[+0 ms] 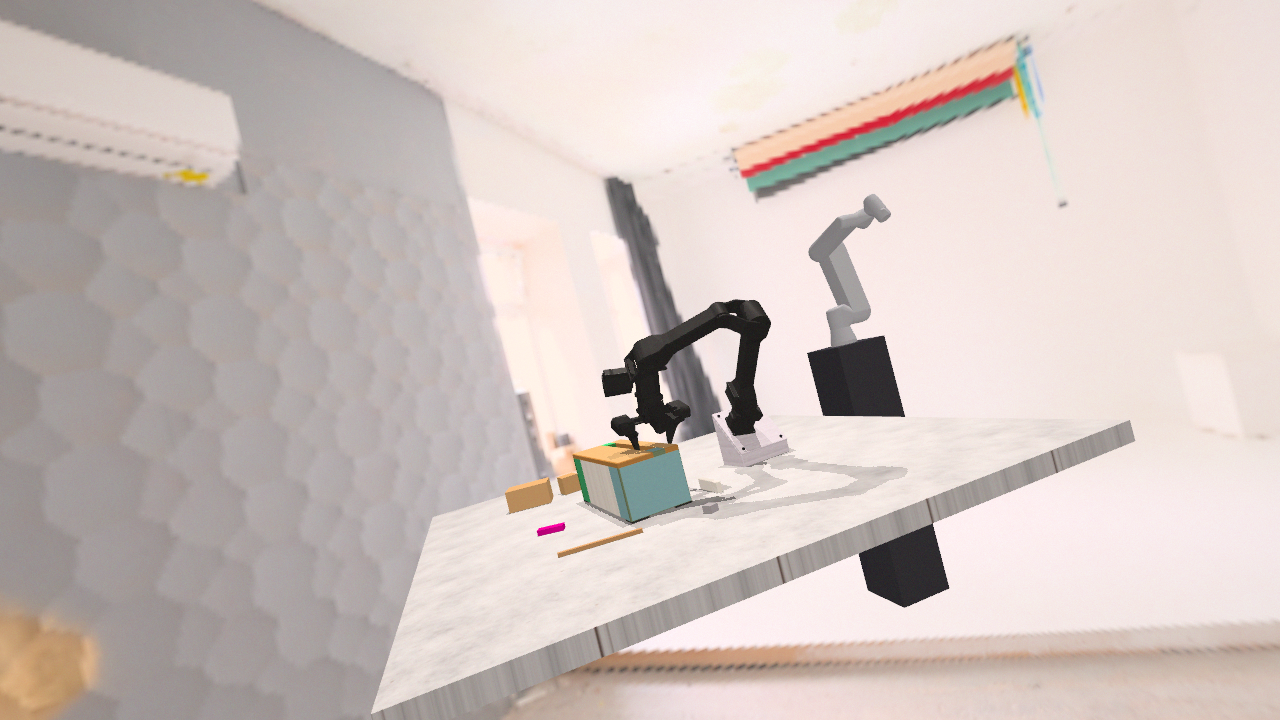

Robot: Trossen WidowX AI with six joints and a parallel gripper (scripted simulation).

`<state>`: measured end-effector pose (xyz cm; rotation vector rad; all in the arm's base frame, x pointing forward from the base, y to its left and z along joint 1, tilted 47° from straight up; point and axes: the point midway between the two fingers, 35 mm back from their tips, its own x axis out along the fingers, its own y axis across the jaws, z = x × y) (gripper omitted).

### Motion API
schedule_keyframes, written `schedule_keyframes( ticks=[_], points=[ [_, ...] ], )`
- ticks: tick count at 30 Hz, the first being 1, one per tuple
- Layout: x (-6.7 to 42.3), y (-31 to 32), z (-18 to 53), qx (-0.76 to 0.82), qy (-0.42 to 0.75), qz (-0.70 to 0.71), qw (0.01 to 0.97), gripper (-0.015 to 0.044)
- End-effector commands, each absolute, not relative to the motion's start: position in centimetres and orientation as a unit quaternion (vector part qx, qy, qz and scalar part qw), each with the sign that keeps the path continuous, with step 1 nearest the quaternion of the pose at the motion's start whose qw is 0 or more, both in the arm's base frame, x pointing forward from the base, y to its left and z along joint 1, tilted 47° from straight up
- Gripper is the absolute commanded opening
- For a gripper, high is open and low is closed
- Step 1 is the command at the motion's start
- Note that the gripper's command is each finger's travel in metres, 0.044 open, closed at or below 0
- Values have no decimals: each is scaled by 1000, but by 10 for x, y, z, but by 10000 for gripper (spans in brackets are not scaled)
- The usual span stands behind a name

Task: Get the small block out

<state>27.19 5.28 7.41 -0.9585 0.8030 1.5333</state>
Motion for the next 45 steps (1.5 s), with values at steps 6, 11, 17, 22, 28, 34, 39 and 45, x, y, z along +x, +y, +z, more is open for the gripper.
schedule_keyframes(
  ticks=[6, 11, 17, 22, 28, 34, 39, 45],
  points=[
    [267, 65, 62, -400, 341, 650, 549, 400],
    [265, 71, 56, -399, 340, 650, 549, 400],
    [268, 67, 60, -404, 338, 648, 550, 400],
    [270, 57, 48, -404, 338, 648, 550, 400],
    [271, 48, 39, -404, 339, 648, 550, 400],
    [273, 39, 29, -405, 339, 648, 550, 400],
    [274, 32, 21, -405, 339, 648, 549, 400],
    [276, 22, 11, -405, 339, 647, 549, 400]
  ],
)
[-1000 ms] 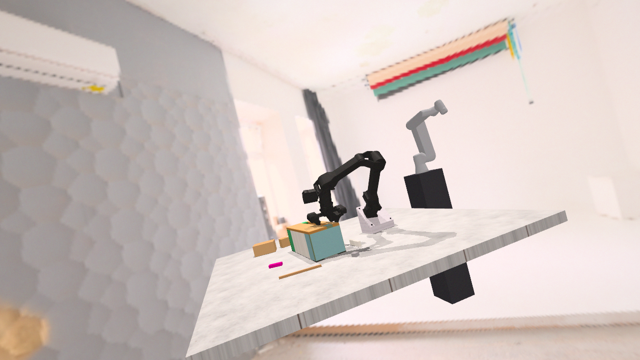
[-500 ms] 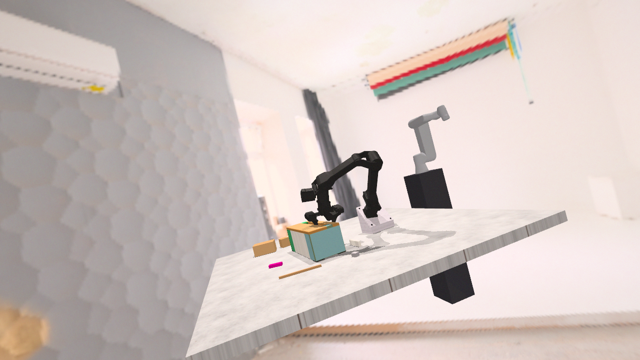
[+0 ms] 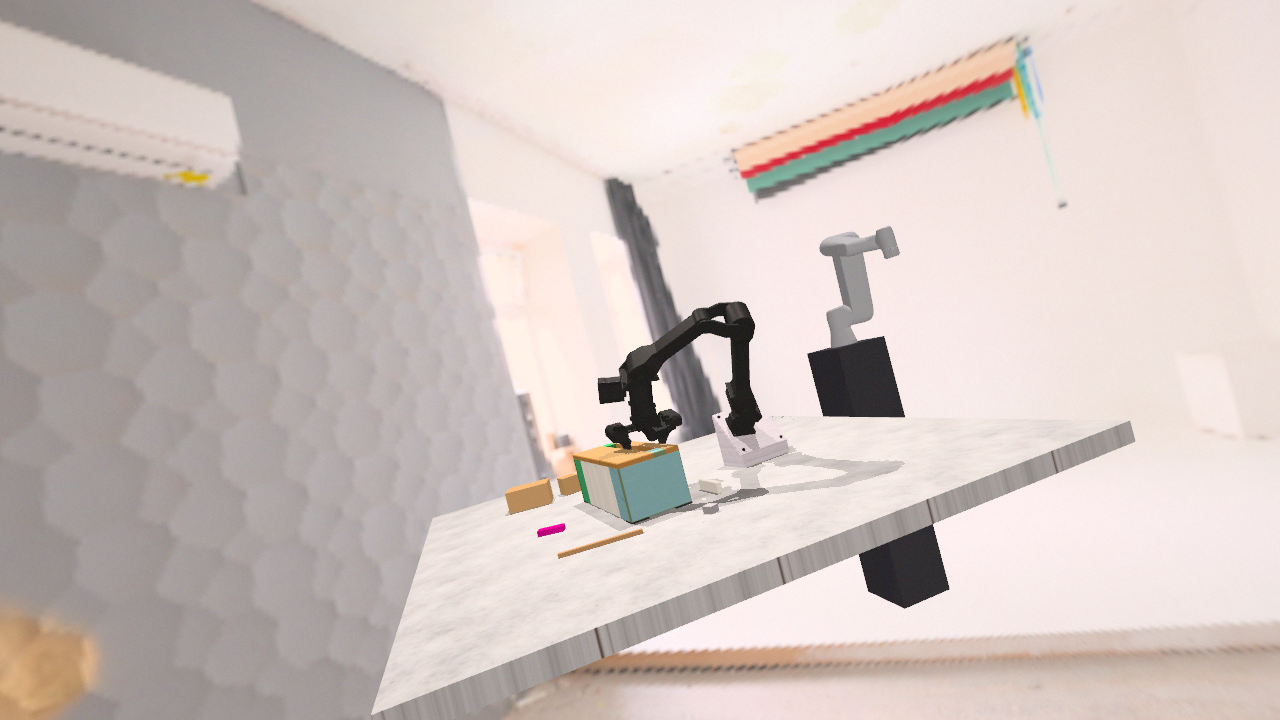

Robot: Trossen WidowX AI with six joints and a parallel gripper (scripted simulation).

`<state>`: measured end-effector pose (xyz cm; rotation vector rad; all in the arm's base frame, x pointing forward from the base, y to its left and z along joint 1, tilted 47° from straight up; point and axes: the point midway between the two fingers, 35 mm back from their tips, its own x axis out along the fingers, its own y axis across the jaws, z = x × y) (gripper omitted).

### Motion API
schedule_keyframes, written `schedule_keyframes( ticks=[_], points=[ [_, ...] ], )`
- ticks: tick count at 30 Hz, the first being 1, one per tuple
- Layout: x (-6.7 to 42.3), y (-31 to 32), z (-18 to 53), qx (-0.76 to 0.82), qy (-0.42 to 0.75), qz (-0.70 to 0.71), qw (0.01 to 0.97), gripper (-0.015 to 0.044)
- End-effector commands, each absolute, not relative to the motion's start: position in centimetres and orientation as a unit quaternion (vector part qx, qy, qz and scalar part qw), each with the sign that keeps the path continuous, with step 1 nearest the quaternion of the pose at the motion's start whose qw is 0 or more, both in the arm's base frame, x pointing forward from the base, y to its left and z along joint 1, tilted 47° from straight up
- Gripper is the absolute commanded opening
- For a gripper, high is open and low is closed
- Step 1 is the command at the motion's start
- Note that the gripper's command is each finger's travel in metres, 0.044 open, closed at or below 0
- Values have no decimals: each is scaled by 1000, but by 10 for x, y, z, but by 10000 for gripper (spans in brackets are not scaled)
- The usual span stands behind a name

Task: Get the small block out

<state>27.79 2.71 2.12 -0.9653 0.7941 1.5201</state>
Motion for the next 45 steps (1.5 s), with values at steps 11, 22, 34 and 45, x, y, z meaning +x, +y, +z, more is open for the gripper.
schedule_keyframes(
  ticks=[11, 22, 34, 45],
  points=[
    [279, 4, -8, -406, 339, 647, 549, 400],
    [282, -15, -27, -406, 340, 647, 549, 400],
    [285, -35, -47, -407, 340, 646, 549, 400],
    [288, -51, -61, -408, 340, 646, 549, 400]
  ],
)
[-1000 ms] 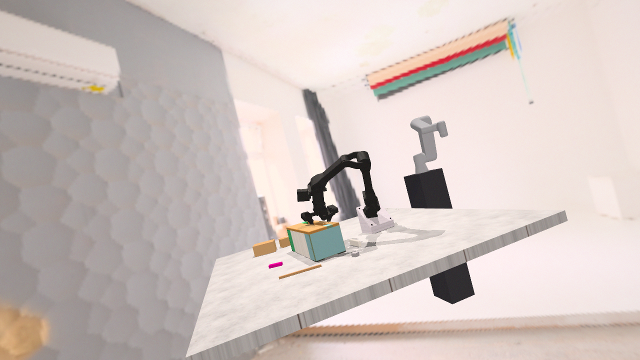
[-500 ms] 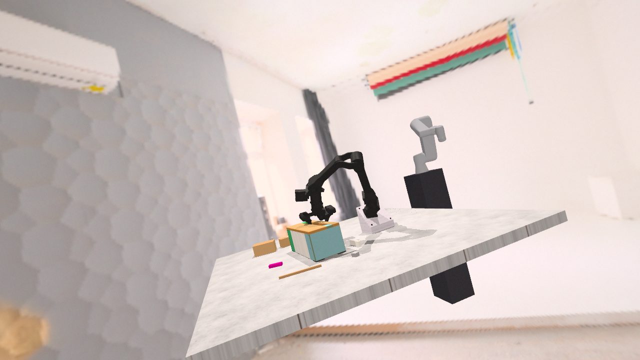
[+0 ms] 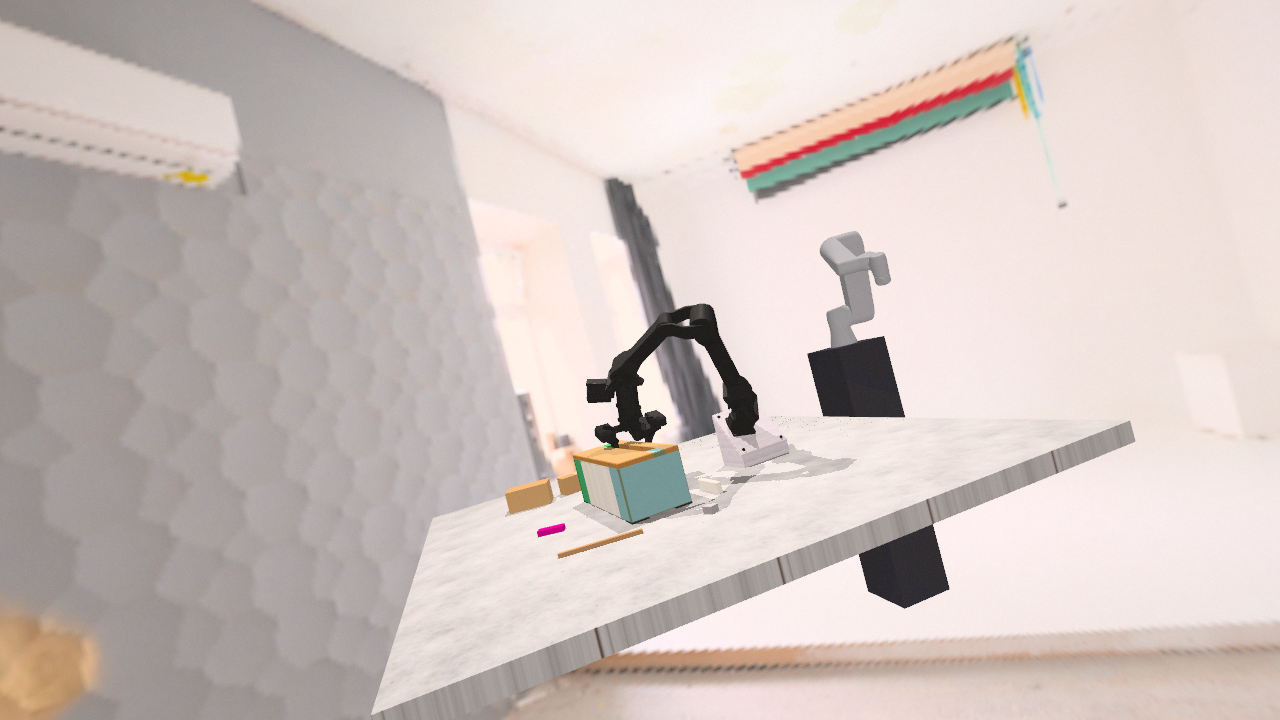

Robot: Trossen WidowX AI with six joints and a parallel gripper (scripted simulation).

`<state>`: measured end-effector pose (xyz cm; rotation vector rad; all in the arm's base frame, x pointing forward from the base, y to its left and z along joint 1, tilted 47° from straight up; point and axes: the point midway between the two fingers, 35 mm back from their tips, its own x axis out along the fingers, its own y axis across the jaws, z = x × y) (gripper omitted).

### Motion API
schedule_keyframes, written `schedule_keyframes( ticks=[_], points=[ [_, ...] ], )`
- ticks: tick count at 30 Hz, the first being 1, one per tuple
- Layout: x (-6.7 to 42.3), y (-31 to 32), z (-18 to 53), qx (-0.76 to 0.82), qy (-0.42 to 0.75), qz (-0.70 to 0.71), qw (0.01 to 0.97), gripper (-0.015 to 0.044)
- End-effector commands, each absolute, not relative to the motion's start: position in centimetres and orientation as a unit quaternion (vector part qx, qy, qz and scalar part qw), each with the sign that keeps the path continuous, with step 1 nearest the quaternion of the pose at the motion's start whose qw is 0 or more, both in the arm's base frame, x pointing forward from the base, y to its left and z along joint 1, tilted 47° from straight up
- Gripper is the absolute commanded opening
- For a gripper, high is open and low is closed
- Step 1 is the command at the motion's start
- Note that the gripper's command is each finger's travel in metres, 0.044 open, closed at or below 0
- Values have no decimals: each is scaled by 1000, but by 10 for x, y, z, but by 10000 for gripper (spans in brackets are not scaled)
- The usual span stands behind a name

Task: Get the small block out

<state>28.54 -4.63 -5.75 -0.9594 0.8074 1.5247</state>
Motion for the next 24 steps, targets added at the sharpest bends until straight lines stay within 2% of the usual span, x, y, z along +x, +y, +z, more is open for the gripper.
schedule_keyframes(
  ticks=[1, 6, 13, 17, 24],
  points=[
    [289, -54, -57, -408, 340, 645, 549, 400],
    [293, -86, -17, -406, 342, 644, 550, 400],
    [292, -87, -20, -404, 344, 640, 555, 400],
    [277, -106, -33, -339, 415, 598, 596, 295],
    [274, -110, -36, -136, 548, 463, 683, 285]
  ],
)
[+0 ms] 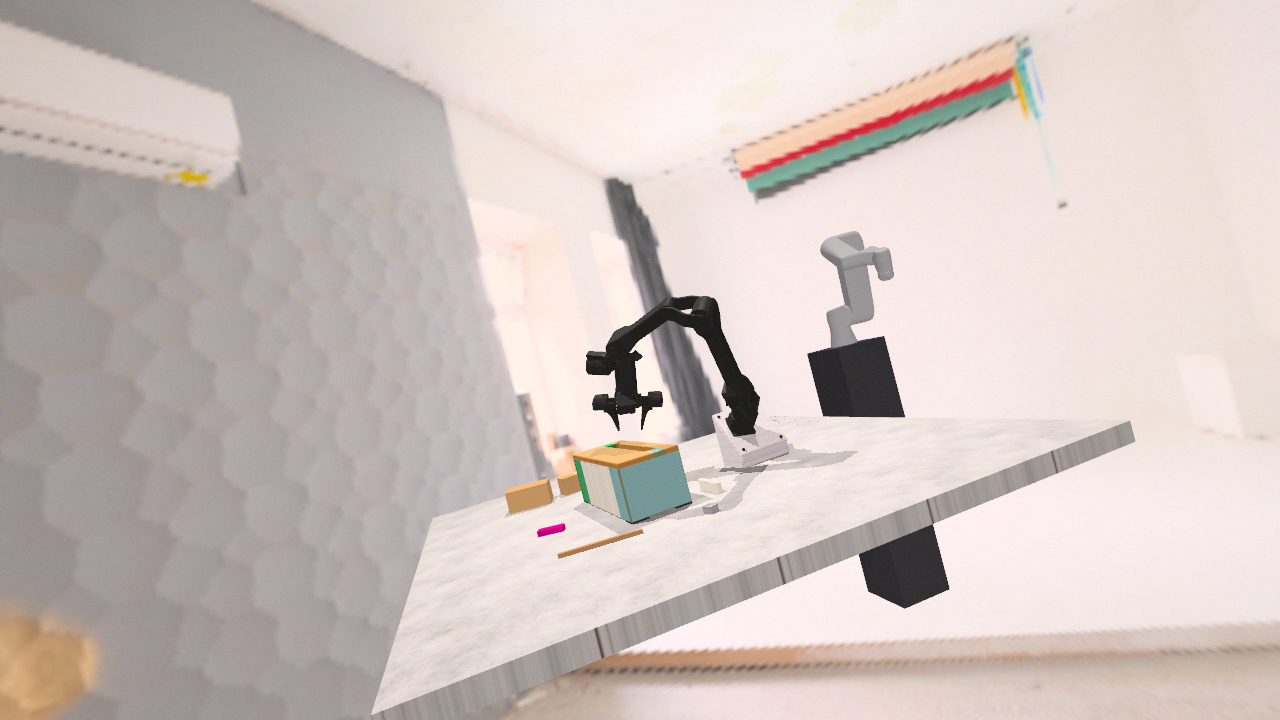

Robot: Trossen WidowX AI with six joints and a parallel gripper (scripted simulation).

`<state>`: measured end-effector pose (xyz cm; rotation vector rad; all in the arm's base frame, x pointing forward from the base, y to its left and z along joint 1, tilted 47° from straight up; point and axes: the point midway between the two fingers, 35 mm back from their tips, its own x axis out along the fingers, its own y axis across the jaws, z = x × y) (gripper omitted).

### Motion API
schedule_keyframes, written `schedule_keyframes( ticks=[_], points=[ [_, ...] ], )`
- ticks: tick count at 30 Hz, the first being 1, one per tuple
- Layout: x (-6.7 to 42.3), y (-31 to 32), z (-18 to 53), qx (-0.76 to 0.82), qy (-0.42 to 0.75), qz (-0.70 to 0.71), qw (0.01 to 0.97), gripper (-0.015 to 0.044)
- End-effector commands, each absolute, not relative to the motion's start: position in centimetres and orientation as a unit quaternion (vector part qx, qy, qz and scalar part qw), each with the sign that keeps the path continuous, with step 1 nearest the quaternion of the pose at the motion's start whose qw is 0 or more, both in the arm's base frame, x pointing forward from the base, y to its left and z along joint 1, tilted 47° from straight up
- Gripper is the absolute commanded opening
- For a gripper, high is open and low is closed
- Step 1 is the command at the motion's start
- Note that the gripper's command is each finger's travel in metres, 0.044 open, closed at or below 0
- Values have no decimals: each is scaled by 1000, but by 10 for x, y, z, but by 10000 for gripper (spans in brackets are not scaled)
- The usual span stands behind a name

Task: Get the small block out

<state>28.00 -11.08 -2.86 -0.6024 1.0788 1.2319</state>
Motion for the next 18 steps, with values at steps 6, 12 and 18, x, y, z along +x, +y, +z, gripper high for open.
schedule_keyframes(
  ticks=[6, 12, 18],
  points=[
    [270, -115, -38, 113, 647, 278, 701, 285],
    [267, -120, -40, 316, 680, 114, 652, 285],
    [266, -122, -41, 429, 680, 13, 594, 285]
  ],
)
